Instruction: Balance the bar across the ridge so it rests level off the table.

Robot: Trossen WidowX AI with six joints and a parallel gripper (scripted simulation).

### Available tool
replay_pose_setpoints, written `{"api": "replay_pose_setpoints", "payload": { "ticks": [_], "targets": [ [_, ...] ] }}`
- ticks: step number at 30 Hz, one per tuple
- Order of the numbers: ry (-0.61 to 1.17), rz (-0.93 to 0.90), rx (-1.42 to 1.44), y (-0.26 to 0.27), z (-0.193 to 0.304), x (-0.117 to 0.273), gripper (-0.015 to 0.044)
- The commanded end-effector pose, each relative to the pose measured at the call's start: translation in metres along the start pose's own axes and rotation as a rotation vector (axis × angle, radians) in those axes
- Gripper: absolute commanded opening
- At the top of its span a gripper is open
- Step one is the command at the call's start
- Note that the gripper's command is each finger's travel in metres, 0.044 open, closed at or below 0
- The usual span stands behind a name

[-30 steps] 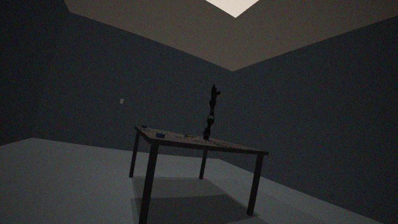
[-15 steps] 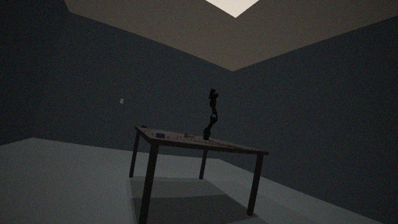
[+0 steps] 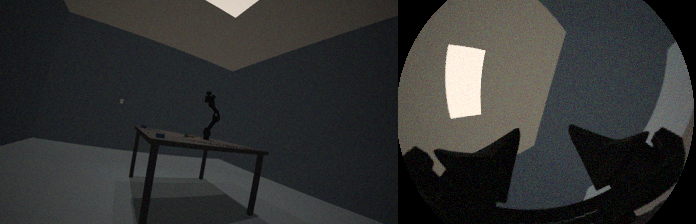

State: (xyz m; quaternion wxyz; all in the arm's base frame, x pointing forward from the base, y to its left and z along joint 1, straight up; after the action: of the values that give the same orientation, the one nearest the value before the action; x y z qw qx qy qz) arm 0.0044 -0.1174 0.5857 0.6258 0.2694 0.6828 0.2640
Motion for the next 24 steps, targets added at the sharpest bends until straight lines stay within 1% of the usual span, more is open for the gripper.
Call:
{"api": "replay_pose_setpoints", "payload": {
  "ticks": [1,12,24],
  "targets": [
    [0.041,0.113,-0.018,-0.033,0.008,-0.010,0.0315],
    [0.220,0.386,-0.042,-0.104,0.046,-0.016,0.0315],
    [0.438,0.648,-0.029,-0.167,0.096,-0.001,0.0315]
  ]
}}
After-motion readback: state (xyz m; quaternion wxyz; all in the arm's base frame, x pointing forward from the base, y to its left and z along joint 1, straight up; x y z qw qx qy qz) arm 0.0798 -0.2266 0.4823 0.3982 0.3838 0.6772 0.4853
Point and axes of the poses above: the point midway between the two fingers, 35 mm back from their tips, its own x axis back along the fingers, its own y axis across the jaws, z = x × y, the point moved 6 cm from there along x, back along the fingers, and after that the axes turned 14 degrees about -x, right-handed, at the moved point
